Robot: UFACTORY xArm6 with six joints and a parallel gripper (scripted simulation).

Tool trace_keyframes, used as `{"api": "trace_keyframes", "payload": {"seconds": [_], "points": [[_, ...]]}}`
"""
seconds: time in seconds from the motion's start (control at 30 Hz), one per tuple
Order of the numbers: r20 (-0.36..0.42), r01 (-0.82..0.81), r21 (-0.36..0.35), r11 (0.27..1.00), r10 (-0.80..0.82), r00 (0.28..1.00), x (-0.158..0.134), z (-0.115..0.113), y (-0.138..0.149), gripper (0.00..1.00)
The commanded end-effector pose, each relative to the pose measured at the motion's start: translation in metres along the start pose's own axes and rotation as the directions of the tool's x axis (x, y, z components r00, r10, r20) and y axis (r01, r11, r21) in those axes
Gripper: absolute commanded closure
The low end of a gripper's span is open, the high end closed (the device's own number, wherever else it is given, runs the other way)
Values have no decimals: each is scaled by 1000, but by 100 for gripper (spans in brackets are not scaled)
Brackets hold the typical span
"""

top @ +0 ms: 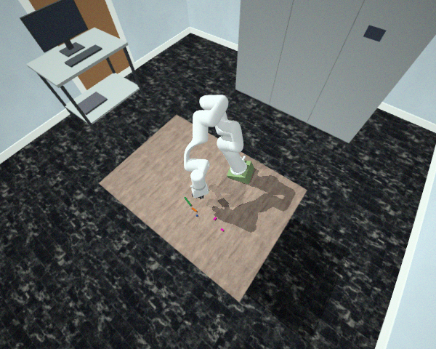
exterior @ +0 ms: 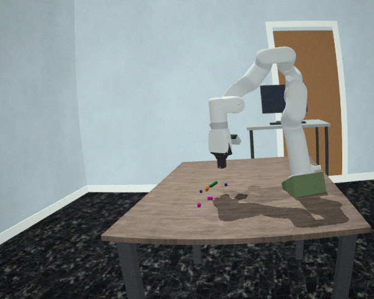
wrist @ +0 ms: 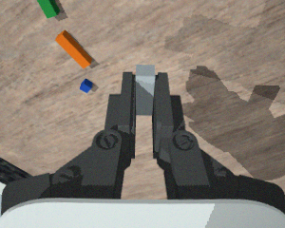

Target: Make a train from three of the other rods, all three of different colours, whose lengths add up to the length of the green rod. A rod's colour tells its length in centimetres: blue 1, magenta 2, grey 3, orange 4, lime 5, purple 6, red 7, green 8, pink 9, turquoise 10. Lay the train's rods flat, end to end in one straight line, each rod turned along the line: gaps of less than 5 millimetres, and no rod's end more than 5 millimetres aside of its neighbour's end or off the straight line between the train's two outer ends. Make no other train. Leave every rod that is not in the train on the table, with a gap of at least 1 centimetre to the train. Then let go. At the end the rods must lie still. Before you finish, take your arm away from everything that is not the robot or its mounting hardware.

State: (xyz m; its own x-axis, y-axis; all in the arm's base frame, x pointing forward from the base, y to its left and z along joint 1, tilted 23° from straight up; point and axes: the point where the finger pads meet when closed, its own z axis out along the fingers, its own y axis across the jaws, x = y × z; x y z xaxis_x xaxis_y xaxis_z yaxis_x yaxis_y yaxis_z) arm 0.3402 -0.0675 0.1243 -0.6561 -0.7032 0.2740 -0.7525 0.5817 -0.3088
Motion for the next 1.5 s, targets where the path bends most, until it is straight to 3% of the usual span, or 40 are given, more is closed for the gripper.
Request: {"api": "trace_keyframes", "payload": {"seconds": [0.0,0.3,0.93,1.47], "points": [[20,164,-15,986,-164,986,18,-1,-14,96],[19,293,-10,956,-293,956,35,-1,-25,96],[19,296,-10,955,-295,955,36,3,-25,96],[19,296,-11,955,-295,955,35,55,-24,96]]}}
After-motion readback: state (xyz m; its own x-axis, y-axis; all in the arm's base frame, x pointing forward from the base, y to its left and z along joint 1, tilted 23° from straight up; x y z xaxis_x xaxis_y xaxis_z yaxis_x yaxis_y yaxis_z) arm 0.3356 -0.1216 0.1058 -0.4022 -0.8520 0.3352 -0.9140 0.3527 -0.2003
